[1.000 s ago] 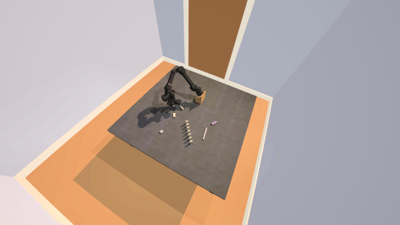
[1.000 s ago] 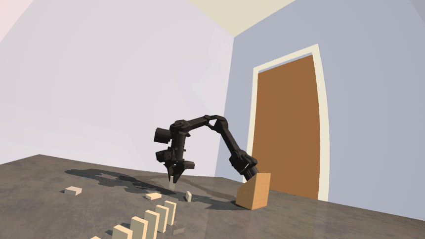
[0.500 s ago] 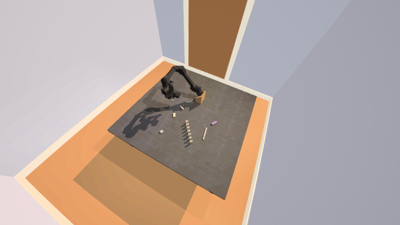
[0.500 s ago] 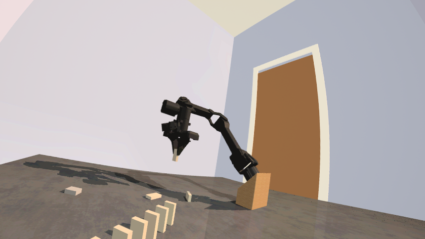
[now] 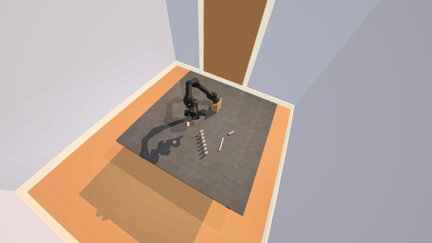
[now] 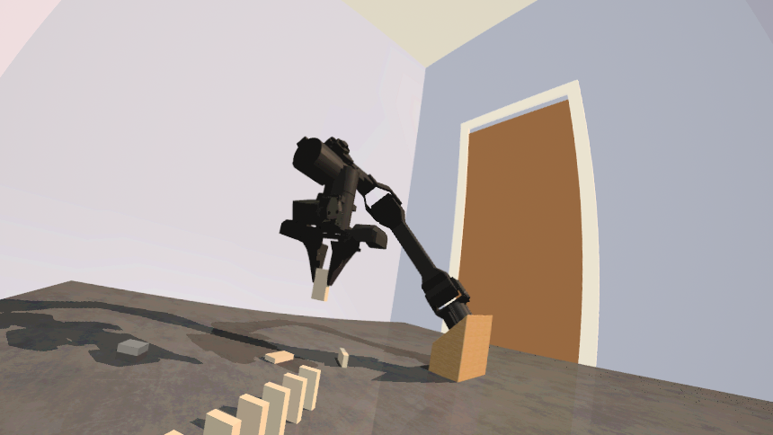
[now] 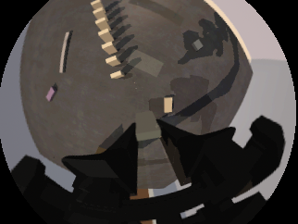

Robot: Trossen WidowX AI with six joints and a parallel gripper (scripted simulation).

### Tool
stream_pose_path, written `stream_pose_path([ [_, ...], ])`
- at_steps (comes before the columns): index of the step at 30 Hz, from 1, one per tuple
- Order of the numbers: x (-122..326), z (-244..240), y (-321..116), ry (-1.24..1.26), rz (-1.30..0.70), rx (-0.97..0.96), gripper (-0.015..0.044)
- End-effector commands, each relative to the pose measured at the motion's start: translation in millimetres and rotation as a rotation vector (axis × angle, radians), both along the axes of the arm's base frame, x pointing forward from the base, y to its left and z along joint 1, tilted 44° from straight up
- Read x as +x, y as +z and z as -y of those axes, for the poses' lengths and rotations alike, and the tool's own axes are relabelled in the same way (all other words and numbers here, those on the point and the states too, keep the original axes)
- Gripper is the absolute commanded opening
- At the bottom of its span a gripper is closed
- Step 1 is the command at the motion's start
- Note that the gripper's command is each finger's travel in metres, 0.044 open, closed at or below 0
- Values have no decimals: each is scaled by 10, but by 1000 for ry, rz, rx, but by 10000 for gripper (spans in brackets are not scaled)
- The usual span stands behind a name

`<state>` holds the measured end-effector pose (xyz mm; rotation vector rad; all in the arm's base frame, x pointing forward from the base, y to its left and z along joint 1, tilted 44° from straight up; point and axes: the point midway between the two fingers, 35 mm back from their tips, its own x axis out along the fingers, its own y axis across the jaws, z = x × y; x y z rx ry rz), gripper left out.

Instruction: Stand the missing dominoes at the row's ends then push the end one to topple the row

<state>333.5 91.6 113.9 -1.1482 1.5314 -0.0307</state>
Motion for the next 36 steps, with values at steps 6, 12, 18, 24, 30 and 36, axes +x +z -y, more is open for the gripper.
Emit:
stream_pose_path([
  [6,1,-473,-408,113,-90,-33,107],
  [12,74,-335,-592,114,-89,-30,107],
  [18,148,-135,-830,115,-89,-29,107],
  [24,192,79,-1055,114,-88,-31,107],
  [30,205,304,-1266,113,-87,-35,107],
  [36,201,398,-1348,113,-87,-38,107],
])
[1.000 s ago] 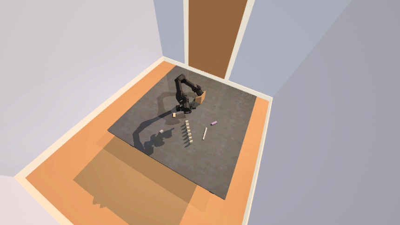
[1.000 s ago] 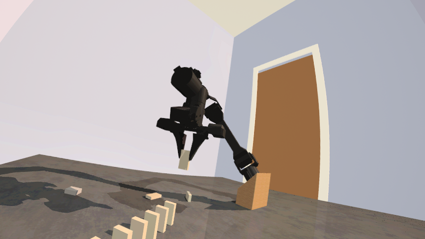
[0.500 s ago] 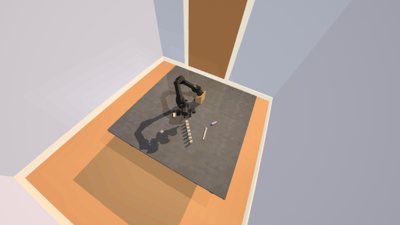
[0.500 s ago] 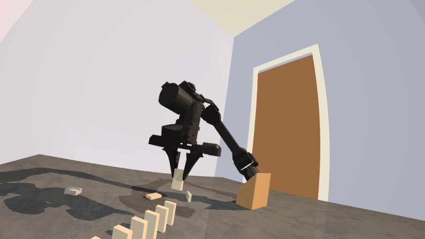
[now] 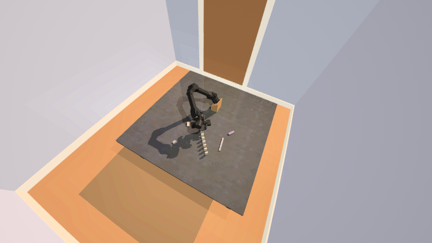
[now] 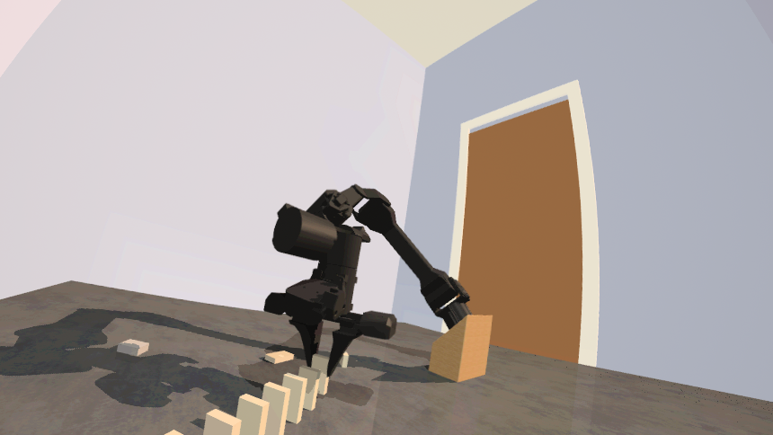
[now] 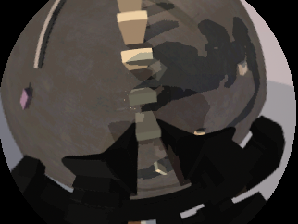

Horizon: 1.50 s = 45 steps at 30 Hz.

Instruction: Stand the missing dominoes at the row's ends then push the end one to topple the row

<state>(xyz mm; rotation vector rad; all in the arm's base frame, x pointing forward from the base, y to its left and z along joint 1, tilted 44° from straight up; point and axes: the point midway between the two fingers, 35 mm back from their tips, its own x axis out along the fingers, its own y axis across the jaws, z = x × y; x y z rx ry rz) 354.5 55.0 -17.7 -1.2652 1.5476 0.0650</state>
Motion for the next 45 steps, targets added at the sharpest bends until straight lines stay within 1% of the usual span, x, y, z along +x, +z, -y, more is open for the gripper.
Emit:
stream_pose_path([
  [1,-8,32,-31,9,-3,-7,107],
  [9,-8,32,-31,9,-3,-7,107],
  [21,-8,32,-31,9,-3,-7,422],
  [22,-8,32,-31,9,-3,-7,440],
  [26,-1,-53,40,11,-2,-3,440],
  [32,-133,-717,728,9,-1,9,440],
  [35,-207,-844,904,4,-3,4,440],
  [40,-192,-820,910,2,-1,5,440],
  [42,-77,-621,960,-14,14,16,440],
  [45,137,-128,1086,-53,52,29,440],
])
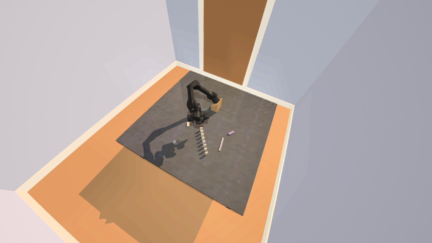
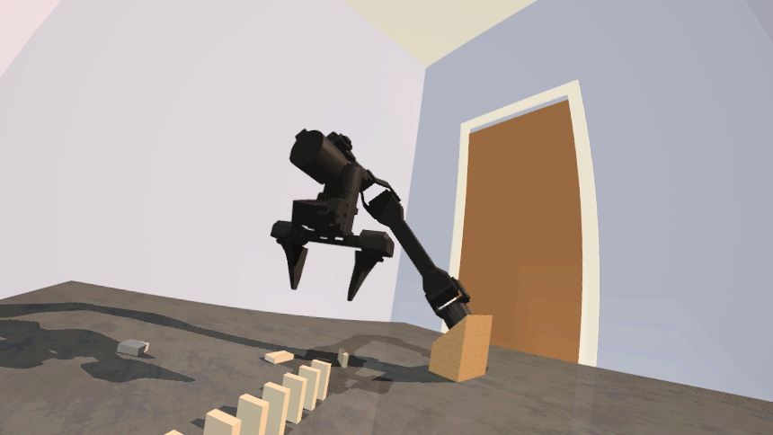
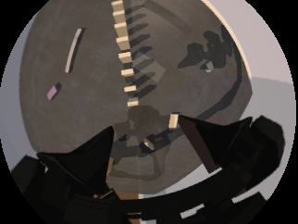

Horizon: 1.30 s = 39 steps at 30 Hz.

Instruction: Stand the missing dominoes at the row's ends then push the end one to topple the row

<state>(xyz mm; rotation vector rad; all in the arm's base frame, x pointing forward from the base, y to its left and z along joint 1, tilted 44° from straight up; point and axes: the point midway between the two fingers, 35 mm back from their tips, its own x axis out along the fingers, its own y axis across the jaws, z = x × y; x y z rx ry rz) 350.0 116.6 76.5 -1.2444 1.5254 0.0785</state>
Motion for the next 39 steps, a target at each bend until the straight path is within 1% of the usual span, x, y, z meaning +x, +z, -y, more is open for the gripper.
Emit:
stream_pose_path([
  [1,229,638,184,-70,47,3,440],
  [4,328,1111,314,-108,84,-5,440],
  [6,363,1310,402,-122,96,-11,440],
  [14,372,1347,399,-124,98,-11,440],
  [21,474,1750,-51,-124,99,-14,440],
  [39,507,1844,-185,-124,99,-15,440],
])
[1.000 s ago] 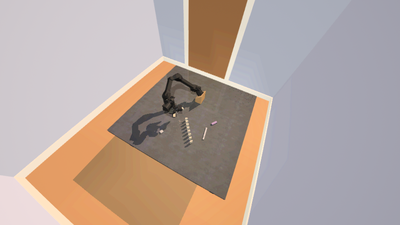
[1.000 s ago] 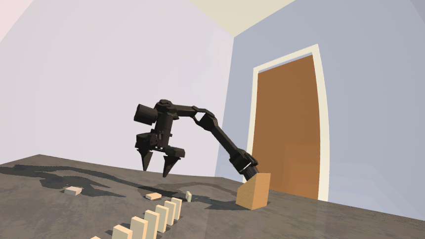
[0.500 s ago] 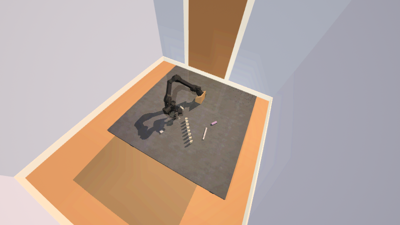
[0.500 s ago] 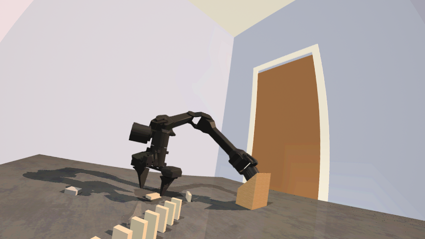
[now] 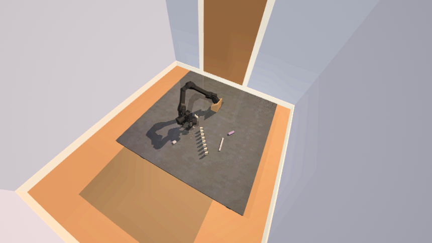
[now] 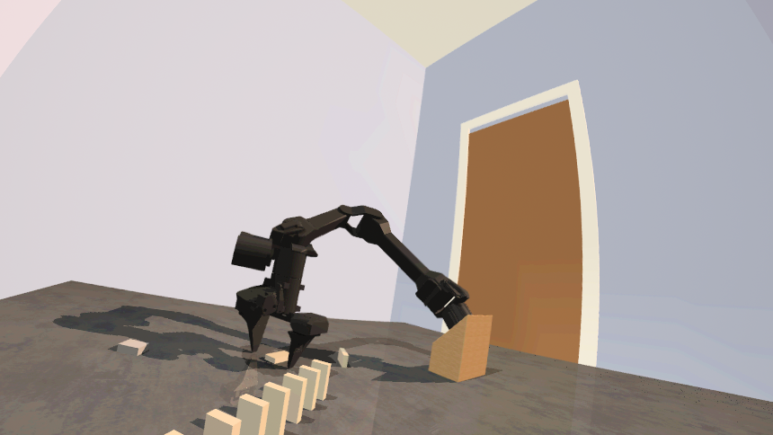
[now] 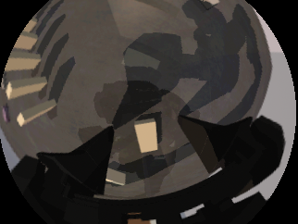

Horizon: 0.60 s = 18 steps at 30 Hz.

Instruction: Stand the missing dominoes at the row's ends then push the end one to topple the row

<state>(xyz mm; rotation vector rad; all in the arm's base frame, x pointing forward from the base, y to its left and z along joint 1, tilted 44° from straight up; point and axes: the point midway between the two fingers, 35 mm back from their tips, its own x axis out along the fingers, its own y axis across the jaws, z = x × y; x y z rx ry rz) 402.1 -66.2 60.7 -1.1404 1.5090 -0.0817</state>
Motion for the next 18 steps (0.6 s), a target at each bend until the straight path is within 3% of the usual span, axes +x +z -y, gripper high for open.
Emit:
stream_pose_path([
  [1,-15,16,-28,4,-9,-1,440],
  [3,-15,16,-28,4,-9,-1,440],
  [15,-15,16,-28,4,-9,-1,125],
  [18,-15,16,-28,4,-9,-1,107],
])
